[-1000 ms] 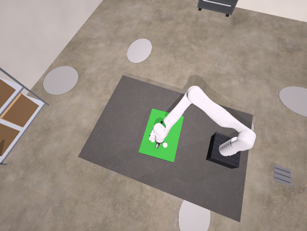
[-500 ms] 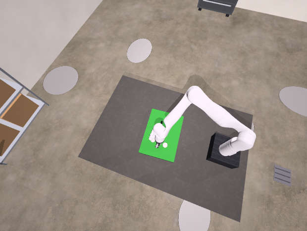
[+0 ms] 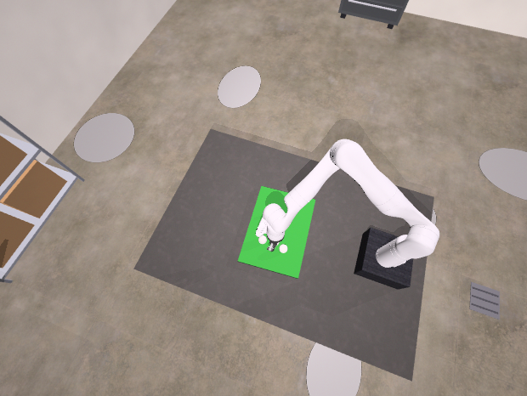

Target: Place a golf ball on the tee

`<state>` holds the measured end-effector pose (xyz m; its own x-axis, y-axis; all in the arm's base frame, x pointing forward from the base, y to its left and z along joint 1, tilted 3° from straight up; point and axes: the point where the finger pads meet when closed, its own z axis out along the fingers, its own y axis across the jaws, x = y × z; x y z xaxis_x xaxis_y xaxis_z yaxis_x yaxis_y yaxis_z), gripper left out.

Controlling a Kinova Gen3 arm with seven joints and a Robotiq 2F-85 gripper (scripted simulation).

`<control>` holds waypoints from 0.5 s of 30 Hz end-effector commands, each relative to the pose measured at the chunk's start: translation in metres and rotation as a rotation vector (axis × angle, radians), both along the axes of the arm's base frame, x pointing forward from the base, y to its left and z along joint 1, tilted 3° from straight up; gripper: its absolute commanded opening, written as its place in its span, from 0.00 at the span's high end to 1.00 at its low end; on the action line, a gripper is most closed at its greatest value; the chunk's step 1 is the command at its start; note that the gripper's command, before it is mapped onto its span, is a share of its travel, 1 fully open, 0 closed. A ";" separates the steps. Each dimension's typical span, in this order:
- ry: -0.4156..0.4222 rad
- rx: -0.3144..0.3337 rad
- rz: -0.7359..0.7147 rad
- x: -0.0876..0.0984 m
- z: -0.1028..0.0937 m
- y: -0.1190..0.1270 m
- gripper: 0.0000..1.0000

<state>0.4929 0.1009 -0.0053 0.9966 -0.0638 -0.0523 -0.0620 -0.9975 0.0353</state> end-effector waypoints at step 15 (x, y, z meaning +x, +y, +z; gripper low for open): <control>-0.027 -0.006 -0.008 0.037 0.042 -0.098 1.00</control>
<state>0.5175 0.0436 0.0262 0.9990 -0.0207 -0.0386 -0.0192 -0.9991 0.0379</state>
